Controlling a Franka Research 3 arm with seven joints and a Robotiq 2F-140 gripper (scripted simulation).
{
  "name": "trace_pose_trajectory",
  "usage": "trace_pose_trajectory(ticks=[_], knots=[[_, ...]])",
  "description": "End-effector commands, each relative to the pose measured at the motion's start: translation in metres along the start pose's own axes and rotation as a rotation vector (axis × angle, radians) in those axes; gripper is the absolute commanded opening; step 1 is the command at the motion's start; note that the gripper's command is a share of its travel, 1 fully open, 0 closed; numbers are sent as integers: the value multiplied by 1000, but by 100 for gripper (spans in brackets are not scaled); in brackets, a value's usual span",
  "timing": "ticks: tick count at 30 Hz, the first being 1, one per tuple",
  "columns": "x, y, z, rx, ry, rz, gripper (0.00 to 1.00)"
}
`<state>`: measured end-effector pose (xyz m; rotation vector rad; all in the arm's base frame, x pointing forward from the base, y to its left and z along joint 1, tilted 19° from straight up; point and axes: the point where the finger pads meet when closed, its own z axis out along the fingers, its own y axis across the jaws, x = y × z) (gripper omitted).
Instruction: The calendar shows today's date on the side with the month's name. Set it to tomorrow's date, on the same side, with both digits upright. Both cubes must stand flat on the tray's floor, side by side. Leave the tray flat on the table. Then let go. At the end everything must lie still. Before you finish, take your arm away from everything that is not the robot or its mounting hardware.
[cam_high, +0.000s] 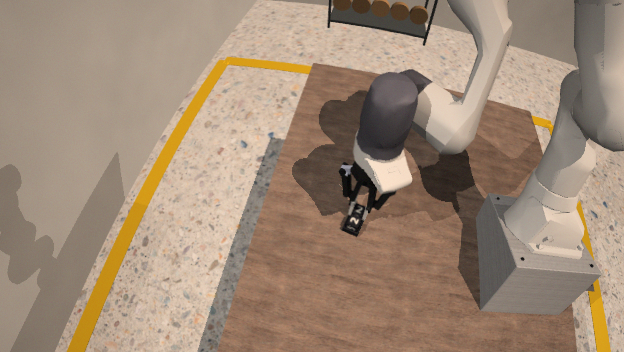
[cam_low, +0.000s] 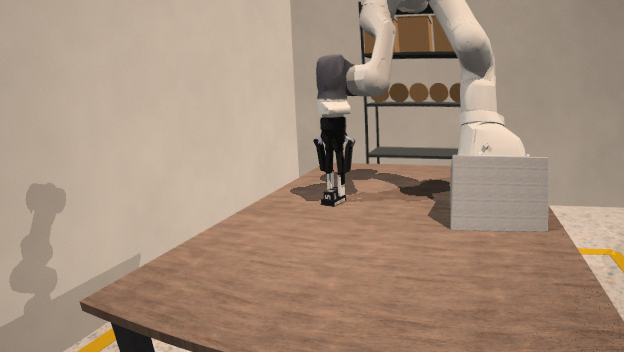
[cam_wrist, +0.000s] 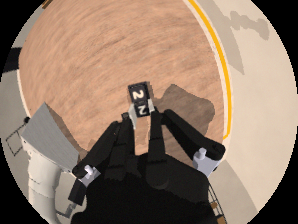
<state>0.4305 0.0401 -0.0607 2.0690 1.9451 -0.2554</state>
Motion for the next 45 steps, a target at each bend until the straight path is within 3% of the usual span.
trace_pose_trajectory(ticks=[1,20,35,45], knots=[[1,1,0,-3,2,2,16],[1,1,0,-3,2,2,16],[1,1,0,-3,2,2,28],[1,1,0,-3,2,2,28]])
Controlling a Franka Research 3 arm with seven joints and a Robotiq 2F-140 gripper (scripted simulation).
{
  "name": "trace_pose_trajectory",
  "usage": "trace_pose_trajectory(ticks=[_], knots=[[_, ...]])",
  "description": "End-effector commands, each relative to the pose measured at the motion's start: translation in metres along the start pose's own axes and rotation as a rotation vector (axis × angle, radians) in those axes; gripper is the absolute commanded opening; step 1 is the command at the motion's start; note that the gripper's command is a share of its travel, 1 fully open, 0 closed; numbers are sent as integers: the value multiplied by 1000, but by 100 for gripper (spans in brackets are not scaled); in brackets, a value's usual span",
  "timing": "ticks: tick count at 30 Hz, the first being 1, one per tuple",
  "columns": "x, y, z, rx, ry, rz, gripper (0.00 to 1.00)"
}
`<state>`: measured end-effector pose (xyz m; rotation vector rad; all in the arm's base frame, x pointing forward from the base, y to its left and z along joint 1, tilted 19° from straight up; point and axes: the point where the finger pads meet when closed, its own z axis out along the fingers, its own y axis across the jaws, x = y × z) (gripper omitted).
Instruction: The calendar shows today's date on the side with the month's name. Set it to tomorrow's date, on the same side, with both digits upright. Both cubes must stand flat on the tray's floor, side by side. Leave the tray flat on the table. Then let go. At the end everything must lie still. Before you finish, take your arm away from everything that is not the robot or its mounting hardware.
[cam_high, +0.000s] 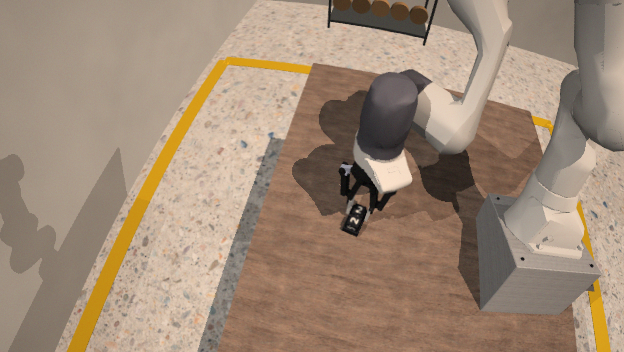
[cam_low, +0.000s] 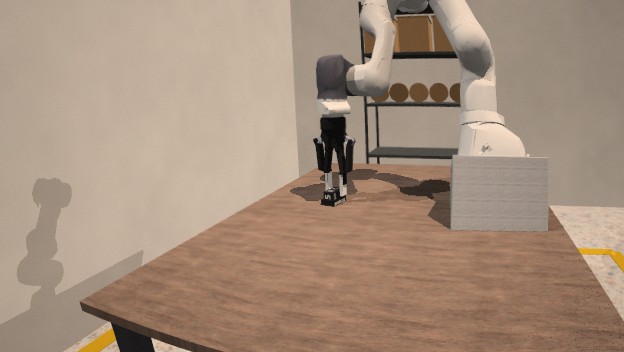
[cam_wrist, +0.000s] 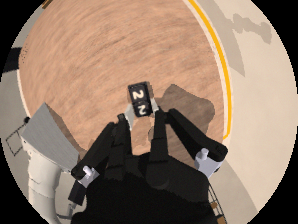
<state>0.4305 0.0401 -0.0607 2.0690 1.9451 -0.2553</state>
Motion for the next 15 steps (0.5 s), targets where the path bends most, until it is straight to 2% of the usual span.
trace_pose_trajectory(ticks=[1,8,15], knots=[[1,1,0,-3,2,2,28],[1,1,-11,-3,2,2,28],[1,1,-44,-3,2,2,28]])
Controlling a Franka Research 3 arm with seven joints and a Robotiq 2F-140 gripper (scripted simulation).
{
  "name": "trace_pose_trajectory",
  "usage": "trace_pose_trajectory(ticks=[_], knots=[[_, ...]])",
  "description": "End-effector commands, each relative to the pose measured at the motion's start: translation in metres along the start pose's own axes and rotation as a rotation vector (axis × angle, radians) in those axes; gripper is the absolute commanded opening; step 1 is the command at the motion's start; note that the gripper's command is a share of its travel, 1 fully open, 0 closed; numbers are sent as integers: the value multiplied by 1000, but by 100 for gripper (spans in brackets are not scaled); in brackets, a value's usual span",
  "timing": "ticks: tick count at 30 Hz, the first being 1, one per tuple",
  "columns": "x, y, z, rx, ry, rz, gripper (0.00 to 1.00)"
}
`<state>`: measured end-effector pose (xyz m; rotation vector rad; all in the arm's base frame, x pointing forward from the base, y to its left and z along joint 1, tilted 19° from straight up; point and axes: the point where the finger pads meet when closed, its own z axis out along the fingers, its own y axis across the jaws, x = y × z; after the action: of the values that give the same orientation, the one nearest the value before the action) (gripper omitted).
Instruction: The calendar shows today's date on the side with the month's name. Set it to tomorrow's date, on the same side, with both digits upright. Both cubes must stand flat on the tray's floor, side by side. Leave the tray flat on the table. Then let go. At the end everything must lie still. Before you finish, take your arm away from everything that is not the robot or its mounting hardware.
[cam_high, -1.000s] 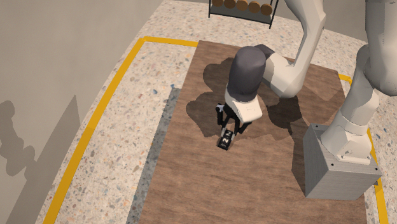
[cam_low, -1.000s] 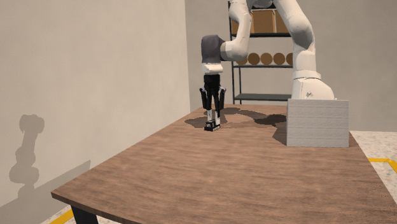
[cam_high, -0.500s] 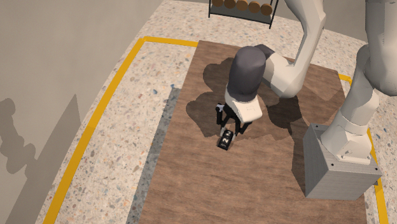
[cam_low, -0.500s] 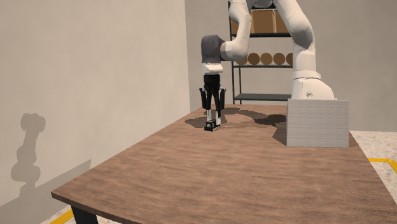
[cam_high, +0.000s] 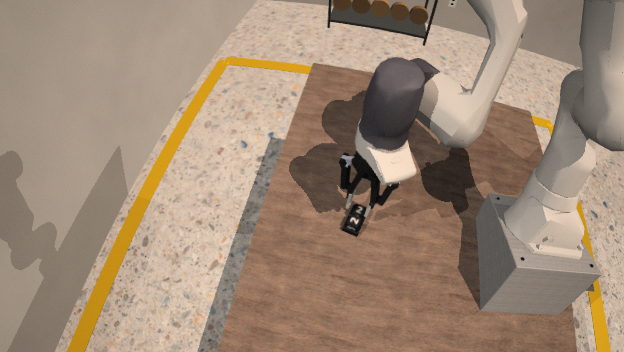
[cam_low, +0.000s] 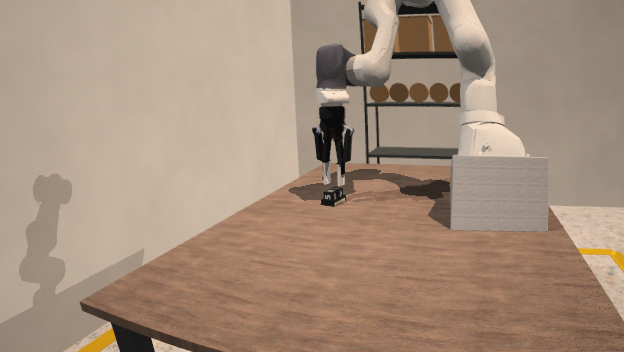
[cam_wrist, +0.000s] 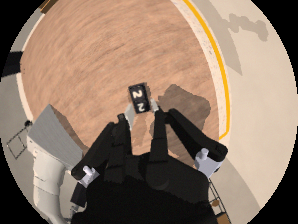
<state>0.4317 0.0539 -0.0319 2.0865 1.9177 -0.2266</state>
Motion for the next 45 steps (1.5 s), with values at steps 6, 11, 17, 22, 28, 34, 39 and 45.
trace_pose_trajectory(ticks=[6,11,17,22,28,34,39,45], knots=[[-3,-2,-34,13,-6,-24,28],[-3,-1,-53,13,-6,-24,28],[-3,-1,-59,13,-6,-24,28],[-3,-1,-59,13,-6,-24,100],[-3,-1,-59,13,-6,-24,100],[-3,-1,-59,13,-6,-24,100],[-3,-1,-59,13,-6,-24,100],[-3,-1,-62,13,-6,-24,100]])
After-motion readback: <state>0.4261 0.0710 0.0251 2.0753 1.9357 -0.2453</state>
